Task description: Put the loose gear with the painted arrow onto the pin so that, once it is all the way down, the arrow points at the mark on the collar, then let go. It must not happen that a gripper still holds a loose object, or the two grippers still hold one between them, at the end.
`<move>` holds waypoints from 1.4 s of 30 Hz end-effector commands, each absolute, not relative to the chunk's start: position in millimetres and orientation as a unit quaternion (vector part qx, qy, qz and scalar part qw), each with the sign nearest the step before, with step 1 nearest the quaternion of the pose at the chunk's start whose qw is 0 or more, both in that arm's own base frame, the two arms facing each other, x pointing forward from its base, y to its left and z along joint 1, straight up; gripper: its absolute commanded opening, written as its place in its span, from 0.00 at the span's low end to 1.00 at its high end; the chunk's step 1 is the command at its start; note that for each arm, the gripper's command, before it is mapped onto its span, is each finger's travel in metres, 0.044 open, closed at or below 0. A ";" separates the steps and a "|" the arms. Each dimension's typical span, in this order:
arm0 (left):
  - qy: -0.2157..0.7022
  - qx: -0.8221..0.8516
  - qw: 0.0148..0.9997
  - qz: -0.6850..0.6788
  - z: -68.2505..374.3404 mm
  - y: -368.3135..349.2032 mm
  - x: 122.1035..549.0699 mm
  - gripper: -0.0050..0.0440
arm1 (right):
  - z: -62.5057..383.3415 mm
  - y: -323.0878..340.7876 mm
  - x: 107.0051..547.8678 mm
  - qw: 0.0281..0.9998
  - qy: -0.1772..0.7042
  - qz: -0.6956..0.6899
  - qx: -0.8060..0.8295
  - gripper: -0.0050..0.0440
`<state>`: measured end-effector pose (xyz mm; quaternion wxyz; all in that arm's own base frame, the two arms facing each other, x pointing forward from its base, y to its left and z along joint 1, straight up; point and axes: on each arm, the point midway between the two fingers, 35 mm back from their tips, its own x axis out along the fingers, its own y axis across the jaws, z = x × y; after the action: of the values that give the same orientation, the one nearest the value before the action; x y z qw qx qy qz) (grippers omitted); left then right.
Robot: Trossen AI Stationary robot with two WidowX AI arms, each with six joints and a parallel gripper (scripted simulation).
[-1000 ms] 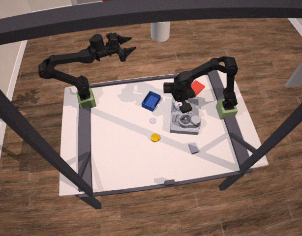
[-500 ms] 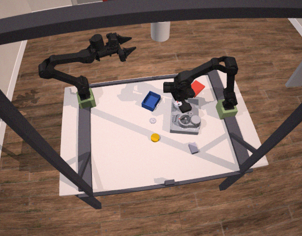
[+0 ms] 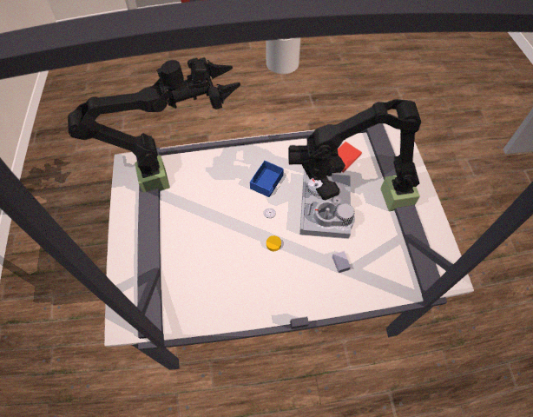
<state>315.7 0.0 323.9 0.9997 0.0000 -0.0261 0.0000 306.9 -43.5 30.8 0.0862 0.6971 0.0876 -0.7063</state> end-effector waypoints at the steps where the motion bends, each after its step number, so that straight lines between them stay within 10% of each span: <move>1: -0.038 0.000 0.999 0.000 332.9 0.0 313.9 0.92 | 49.6 -40.5 317.5 0.100 0.093 -0.684 0.717 0.10; 20: -0.038 0.000 0.999 0.000 332.9 0.0 313.9 0.92 | 116.6 24.3 301.7 0.311 0.297 -0.618 0.658 0.10; 42: -0.038 0.000 0.999 0.000 332.9 0.0 313.9 0.92 | 89.0 26.1 305.5 0.564 0.542 -0.434 0.447 0.10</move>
<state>315.7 0.0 323.9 0.9997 0.0000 -0.0261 0.0000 302.3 24.8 83.6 0.5288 0.4744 0.5223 -0.4717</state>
